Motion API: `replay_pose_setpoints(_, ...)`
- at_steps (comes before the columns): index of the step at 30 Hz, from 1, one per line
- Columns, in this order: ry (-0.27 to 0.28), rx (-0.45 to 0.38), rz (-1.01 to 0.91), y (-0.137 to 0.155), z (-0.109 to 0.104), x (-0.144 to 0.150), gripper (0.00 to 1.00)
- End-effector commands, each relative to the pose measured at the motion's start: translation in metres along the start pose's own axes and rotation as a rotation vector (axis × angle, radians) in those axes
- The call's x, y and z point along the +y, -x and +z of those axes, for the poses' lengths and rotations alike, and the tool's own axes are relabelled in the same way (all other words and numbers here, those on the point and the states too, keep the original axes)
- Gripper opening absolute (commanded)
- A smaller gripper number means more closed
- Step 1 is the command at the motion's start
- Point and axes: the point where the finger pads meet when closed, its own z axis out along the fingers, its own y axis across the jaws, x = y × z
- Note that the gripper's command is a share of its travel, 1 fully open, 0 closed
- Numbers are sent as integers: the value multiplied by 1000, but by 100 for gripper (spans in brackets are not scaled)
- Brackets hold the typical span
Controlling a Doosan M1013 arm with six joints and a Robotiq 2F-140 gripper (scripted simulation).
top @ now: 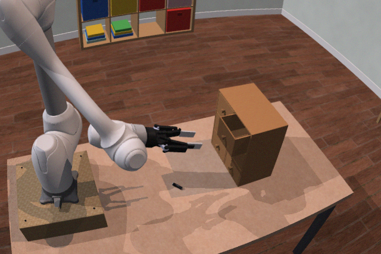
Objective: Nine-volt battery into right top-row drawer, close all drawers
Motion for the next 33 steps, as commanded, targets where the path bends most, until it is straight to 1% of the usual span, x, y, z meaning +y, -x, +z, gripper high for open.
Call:
replay_pose_setpoints(1,0,0,0,0,0,0,0)
replay_pose_setpoints(13,0,0,0,0,1,0,0)
replay_pose_setpoints(17,0,0,0,0,5,0,0)
replay_pose_setpoints(21,0,0,0,-1,13,0,0)
replay_pose_setpoints(23,0,0,0,-1,13,0,0)
replay_pose_setpoints(33,0,0,0,-2,46,0,0)
